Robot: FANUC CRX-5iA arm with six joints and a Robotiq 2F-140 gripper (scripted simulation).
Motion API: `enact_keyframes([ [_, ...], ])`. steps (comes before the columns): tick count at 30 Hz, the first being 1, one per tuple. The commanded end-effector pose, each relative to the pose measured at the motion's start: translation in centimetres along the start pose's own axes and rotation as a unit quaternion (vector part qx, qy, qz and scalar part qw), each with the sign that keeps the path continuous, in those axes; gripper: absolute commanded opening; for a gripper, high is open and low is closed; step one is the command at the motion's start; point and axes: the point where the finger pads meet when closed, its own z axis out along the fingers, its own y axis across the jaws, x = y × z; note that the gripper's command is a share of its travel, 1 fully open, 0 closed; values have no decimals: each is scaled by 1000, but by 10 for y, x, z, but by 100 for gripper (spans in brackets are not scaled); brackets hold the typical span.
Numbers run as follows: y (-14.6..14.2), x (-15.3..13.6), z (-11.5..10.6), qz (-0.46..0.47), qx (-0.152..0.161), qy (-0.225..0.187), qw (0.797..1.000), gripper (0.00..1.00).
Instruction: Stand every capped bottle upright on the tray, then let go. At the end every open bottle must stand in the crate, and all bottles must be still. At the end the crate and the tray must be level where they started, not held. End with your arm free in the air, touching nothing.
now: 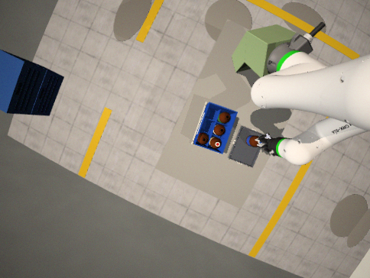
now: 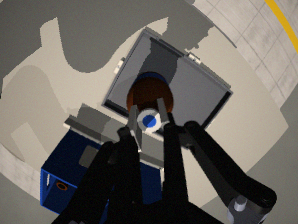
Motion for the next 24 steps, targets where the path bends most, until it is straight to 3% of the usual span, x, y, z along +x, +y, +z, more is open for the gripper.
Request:
enact_keyframes([
  [1, 0, -1, 2, 0, 0, 0, 1000, 0],
  [24, 0, 0, 13, 0, 0, 0, 1000, 0],
])
